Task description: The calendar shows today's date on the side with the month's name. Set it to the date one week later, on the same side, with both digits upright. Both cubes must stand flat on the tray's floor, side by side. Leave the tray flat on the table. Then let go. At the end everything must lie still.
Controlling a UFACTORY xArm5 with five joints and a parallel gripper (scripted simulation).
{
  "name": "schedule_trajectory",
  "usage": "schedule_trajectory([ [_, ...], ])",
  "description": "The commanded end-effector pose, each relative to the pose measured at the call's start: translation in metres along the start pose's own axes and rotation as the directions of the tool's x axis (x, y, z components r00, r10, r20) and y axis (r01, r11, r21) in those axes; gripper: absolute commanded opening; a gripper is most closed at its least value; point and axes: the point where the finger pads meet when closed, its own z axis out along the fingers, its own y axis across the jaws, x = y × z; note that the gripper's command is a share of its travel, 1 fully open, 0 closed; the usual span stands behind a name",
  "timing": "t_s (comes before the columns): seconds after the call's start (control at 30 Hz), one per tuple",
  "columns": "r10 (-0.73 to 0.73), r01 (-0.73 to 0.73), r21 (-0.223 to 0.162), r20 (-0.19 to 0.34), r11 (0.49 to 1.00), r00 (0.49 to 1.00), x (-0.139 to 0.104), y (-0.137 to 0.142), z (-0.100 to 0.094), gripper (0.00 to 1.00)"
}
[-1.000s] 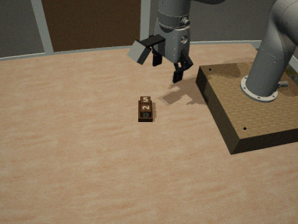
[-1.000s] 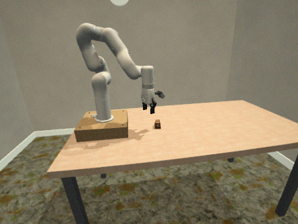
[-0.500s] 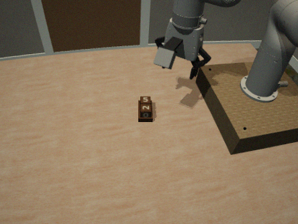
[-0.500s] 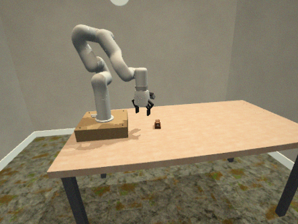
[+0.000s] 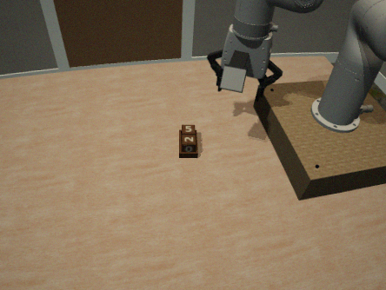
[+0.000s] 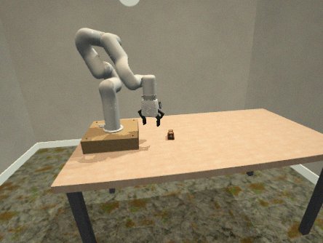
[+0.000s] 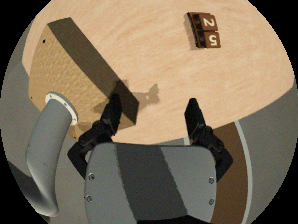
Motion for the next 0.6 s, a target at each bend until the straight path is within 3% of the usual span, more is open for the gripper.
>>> schedule_trajectory([
  [0.0,-0.002,0.002,-0.003,-0.001,1.000,1.000,0.000,0.000,0.007,1.00],
  [0.33,-0.002,0.002,-0.003,-0.001,1.000,1.000,0.000,0.000,0.047,1.00],
  [0.57,-0.002,0.002,-0.003,-0.001,1.000,1.000,0.000,0.000,0.055,1.00],
])
